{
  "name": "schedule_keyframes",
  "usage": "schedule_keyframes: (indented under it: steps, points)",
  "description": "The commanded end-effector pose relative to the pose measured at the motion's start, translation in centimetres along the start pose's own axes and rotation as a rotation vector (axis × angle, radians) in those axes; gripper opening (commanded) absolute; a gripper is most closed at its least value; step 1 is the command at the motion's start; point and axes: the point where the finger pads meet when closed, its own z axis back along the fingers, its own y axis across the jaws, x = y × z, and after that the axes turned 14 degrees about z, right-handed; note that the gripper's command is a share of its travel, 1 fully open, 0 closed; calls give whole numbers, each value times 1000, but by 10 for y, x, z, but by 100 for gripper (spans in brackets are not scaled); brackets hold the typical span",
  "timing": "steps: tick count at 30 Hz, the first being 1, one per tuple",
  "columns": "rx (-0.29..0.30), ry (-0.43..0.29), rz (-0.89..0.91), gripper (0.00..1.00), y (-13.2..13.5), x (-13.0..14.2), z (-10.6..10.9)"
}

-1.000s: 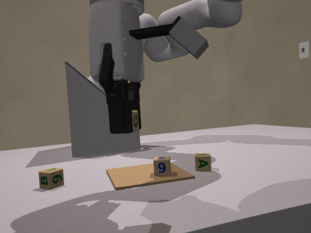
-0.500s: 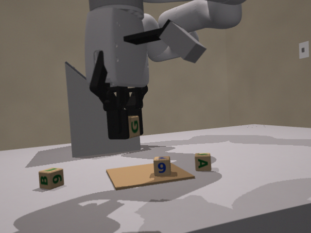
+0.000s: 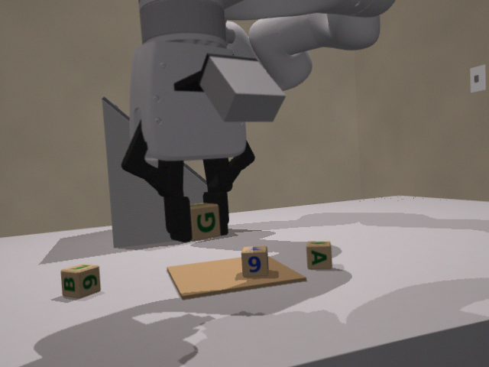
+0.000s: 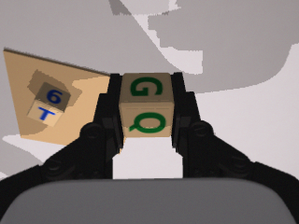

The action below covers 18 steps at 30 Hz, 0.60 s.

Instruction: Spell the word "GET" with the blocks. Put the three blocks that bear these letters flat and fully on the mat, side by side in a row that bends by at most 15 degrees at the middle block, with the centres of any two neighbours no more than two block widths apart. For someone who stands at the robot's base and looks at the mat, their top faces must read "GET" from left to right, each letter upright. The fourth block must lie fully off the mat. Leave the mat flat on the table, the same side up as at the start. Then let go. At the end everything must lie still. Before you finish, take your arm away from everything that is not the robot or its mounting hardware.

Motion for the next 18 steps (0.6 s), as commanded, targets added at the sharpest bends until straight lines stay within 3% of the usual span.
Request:
schedule_keyframes:
  steps: [1, 7, 12, 16, 18]
  points:
    - [5, -1, -140, 27, 2, 0, -2]
    - [5, -1, -282, 27, 2, 0, -8]
    - [7, 3, -300, 27, 1, 0, -9]
    - [14, 25, -300, 27, 1, 0, -9]
    - [35, 75, -300, 27, 1, -1, -9]
